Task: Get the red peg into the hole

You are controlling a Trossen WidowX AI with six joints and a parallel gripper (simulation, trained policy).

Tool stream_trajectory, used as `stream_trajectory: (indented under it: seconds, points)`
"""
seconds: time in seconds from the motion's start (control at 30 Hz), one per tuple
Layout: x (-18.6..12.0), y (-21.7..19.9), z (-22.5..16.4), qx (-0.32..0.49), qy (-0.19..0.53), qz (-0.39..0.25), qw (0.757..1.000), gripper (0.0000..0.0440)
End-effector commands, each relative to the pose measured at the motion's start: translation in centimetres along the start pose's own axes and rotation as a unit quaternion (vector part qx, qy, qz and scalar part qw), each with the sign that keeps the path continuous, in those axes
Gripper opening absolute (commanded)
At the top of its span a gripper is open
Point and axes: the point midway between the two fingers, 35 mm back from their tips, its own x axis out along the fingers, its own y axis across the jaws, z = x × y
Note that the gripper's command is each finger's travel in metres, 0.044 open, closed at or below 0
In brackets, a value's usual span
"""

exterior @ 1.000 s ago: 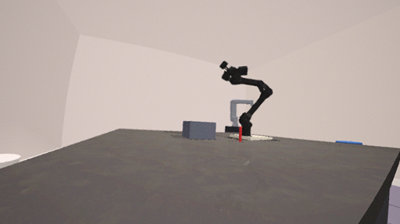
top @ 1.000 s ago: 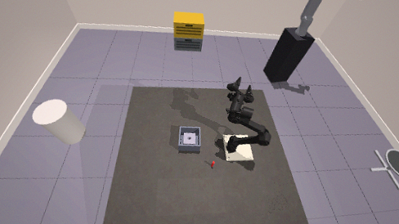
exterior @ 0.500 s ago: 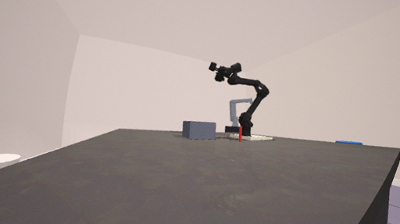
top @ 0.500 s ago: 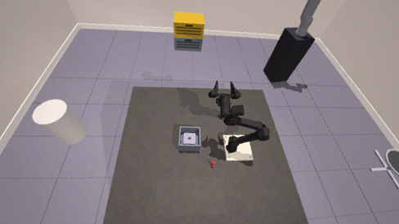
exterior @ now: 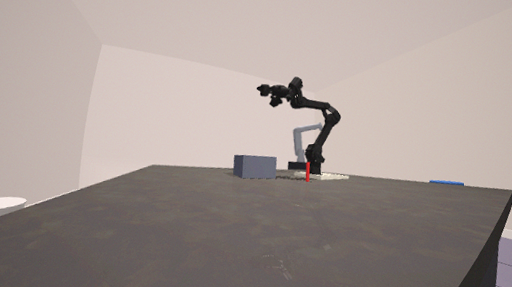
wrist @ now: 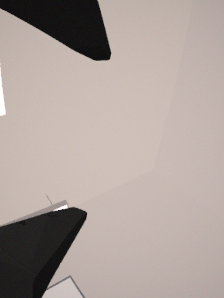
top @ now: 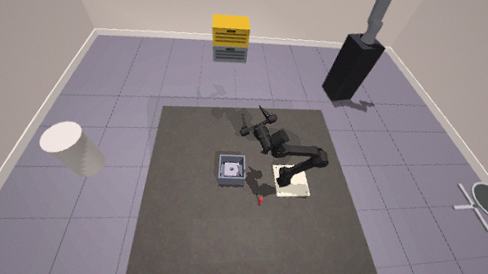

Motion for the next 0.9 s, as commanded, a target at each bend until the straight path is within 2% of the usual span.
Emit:
stream_trajectory:
  seconds: [0.0, 0.2, 0.43, 0.63, 0.87]
  points:
    - [-0.6, -2.3, 0.1, -0.037, 0.003, -0.046, 0.998, 0.0440]
    - [-2.2, -6.3, 0.4, -0.101, 0.010, -0.127, 0.987, 0.0440]
    - [-4.7, -10.4, 1.0, -0.177, 0.025, -0.218, 0.959, 0.0440]
    - [-7.3, -13.4, 1.7, -0.241, 0.043, -0.291, 0.925, 0.0440]
    - [-10.7, -16.2, 2.7, -0.313, 0.069, -0.370, 0.872, 0.0440]
